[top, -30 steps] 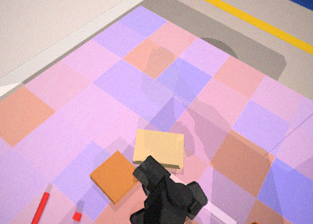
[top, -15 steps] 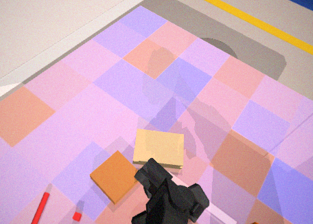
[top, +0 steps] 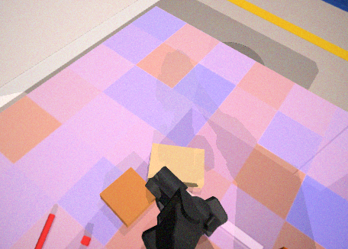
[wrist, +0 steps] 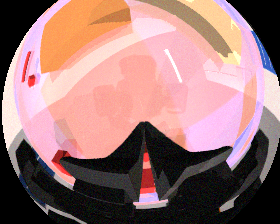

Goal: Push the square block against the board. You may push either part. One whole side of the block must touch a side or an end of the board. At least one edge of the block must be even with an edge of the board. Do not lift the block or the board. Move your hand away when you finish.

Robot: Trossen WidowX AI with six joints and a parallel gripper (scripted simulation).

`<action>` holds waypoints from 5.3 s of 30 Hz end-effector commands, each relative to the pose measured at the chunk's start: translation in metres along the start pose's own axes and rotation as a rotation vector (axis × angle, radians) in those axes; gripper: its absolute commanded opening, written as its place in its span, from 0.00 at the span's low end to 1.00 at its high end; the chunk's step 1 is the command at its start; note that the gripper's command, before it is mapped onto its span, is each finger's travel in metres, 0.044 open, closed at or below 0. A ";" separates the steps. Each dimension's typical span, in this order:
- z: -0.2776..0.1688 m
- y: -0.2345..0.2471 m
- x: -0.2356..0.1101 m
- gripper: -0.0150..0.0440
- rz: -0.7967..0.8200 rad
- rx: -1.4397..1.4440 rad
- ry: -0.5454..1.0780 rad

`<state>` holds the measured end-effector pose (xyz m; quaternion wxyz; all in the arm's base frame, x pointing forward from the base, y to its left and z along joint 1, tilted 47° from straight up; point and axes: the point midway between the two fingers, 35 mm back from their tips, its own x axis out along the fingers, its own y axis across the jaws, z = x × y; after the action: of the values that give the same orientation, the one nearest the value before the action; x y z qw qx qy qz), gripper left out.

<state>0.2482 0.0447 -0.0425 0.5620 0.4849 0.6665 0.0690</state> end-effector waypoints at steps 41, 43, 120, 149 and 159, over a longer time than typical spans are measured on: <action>0.096 -0.032 -0.057 0.25 0.000 0.550 -0.008; 0.096 -0.032 -0.057 0.25 0.000 0.556 -0.008; 0.146 -0.061 -0.002 0.25 0.001 0.554 -0.009; 0.130 -0.050 -0.002 0.25 0.002 0.554 -0.008; 0.116 -0.042 -0.002 0.25 0.002 0.555 -0.007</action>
<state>0.3215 -0.0359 -0.1119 0.4132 0.6199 0.6565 -0.1180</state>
